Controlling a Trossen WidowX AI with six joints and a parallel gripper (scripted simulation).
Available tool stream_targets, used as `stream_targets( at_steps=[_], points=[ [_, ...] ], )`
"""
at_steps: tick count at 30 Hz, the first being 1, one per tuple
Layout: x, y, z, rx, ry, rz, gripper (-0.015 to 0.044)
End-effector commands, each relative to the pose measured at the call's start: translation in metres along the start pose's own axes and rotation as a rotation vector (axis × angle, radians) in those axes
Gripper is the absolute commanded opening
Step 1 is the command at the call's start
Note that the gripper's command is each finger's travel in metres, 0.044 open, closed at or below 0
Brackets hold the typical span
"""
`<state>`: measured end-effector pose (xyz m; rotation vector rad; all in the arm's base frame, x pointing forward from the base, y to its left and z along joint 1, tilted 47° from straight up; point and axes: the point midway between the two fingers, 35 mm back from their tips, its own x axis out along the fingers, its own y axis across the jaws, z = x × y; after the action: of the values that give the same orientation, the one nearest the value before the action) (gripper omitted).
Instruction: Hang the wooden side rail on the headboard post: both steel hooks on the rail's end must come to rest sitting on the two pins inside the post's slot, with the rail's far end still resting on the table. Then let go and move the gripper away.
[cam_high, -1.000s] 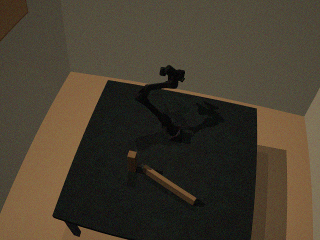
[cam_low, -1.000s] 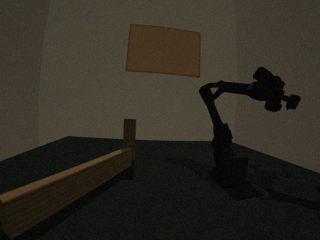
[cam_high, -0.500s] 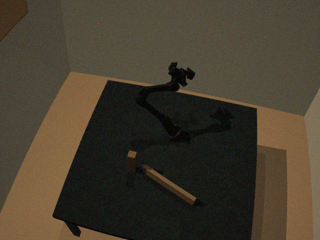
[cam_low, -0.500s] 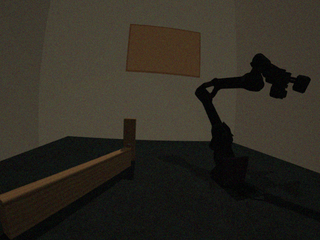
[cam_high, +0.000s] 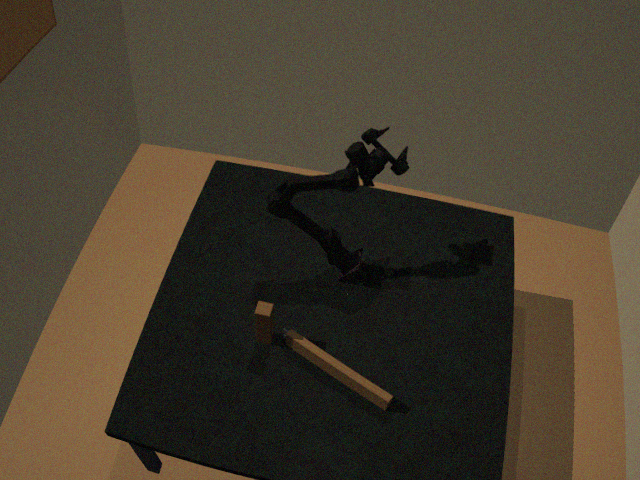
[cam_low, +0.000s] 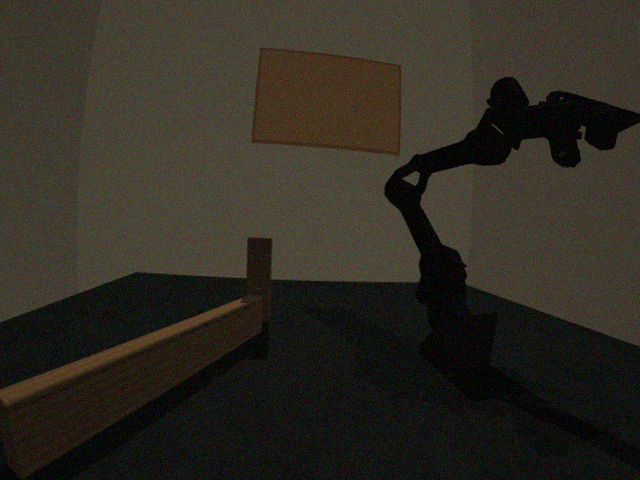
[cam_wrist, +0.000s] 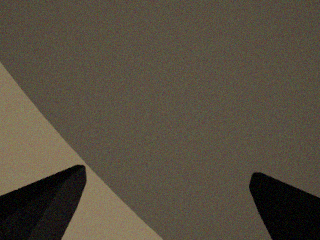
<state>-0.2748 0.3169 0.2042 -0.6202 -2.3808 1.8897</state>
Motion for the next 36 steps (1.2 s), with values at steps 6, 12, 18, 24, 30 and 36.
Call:
stream_targets(
  at_steps=[6, 12, 18, 24, 30, 36],
  points=[
    [-0.047, 0.05, -0.064, 0.096, 0.294, 0.232, 0.044],
    [-0.095, 0.089, -0.097, 0.173, 0.491, 0.415, 0.044],
    [-0.151, 0.125, -0.118, 0.252, 0.673, 0.608, 0.044],
    [-0.214, 0.156, -0.124, 0.335, 0.839, 0.809, 0.044],
    [-0.279, 0.179, -0.117, 0.42, 0.985, 1.019, 0.044],
    [-0.344, 0.194, -0.097, 0.509, 1.107, 1.239, 0.044]
  ],
)
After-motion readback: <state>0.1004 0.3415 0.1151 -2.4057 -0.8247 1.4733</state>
